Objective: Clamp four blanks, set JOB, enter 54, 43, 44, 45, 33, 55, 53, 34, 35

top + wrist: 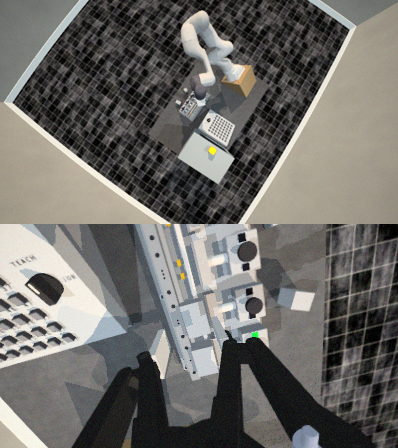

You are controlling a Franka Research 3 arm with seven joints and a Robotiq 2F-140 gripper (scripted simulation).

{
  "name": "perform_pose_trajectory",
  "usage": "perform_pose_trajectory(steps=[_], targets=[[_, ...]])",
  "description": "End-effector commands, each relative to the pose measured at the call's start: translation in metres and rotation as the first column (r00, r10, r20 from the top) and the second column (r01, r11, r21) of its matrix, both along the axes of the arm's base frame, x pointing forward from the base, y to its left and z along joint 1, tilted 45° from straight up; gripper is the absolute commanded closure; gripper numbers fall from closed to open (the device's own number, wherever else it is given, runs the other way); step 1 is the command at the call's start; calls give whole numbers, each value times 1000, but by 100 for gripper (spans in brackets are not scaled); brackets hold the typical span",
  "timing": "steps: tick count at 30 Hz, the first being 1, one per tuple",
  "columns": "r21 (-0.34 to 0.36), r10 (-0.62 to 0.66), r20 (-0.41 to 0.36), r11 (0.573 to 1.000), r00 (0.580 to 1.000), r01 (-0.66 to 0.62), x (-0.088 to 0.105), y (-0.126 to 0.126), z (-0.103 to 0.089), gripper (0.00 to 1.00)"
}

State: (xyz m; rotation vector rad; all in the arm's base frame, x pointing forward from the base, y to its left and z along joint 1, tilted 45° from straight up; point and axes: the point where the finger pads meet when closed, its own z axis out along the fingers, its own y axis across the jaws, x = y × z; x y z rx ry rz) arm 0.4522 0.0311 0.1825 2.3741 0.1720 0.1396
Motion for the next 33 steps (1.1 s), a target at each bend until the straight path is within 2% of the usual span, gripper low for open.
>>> perform_pose_trajectory(steps=[1,9,19,20,33], targets=[[-18,-9,-19,1000,1000,8,-8,6,15,60],[-18,-9,-19,1000,1000,8,-12,23,32,60],[-18,-9,-19,1000,1000,8,-12,26,36,60],[-18,-9,-19,1000,1000,8,-12,26,36,100],[-18,-9,-19,1000,1000,8,-12,26,36,100]])
